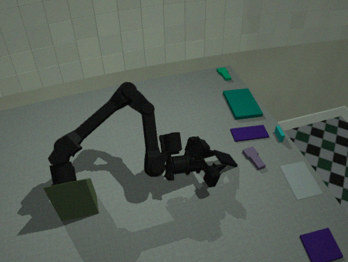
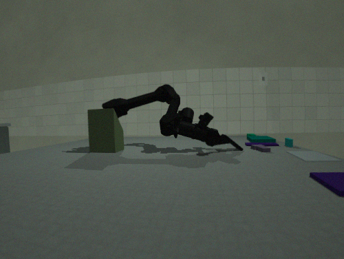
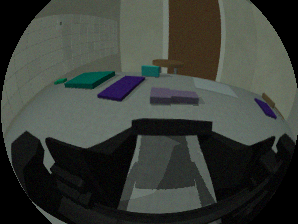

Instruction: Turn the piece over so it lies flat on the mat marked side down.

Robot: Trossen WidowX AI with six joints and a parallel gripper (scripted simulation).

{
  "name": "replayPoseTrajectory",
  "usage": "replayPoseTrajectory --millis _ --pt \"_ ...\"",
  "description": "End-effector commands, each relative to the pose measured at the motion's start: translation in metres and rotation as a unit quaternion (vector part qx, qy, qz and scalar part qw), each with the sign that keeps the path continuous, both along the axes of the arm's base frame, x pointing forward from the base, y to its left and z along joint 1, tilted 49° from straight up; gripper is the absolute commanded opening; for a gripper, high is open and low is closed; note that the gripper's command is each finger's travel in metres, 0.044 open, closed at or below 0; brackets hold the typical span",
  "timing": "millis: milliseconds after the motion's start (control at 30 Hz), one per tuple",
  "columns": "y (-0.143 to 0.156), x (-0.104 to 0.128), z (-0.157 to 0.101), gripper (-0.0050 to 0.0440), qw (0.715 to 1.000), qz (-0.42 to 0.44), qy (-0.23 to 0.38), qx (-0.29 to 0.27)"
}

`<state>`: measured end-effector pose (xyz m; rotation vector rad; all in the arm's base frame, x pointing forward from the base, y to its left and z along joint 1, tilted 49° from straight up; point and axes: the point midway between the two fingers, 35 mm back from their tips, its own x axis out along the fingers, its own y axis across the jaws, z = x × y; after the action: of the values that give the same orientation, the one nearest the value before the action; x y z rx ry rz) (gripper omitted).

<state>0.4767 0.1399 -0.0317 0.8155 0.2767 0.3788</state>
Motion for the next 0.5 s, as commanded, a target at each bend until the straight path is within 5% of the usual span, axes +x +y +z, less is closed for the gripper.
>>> replayPoseTrajectory --millis 0,467 --pt "0.0062 -0.0044 -0.006 0.0 1.0 0.008 0.004 -0.001" --pt "0.0071 -0.0039 -0.0075 0.0 1.0 0.009 0.002 -0.001"
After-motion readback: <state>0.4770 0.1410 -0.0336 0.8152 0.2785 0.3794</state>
